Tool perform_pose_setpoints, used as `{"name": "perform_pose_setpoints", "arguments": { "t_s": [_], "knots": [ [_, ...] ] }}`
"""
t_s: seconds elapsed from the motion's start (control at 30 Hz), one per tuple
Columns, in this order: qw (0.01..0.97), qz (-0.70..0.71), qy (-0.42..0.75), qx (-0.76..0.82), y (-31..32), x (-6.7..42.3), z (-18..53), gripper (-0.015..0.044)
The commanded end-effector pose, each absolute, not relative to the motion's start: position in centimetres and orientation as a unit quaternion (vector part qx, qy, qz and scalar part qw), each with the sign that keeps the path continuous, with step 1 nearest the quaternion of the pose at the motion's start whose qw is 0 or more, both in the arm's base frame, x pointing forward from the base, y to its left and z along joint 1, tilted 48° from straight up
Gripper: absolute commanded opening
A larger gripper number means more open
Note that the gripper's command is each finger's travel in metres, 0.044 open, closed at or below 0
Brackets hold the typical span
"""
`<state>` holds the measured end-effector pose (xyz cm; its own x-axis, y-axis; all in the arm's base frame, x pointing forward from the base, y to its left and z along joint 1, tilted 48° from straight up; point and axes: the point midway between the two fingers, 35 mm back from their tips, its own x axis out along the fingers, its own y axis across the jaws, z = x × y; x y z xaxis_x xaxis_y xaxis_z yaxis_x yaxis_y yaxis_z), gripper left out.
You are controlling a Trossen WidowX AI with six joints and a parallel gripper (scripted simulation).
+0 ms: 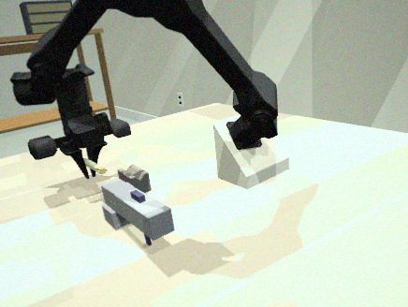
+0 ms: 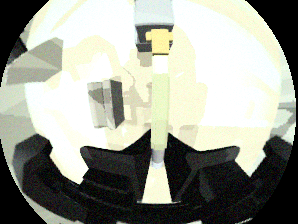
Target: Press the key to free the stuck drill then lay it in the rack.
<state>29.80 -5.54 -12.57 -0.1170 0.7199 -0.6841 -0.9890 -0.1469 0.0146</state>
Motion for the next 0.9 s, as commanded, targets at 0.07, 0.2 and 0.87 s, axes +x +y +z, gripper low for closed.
{"name": "perform_pose_setpoints", "arguments": {
  "t_s": [0.07,0.2,0.87],
  "knots": [
    [0.605,0.706,0.246,-0.275,-5.9,29.8,-12.3,0.0000],
    [0.605,0.706,0.246,-0.275,-6.0,29.8,-12.2,0.0000],
    [0.604,0.706,0.247,-0.275,-6.6,27.9,-12.3,0.0000]
  ]
}}
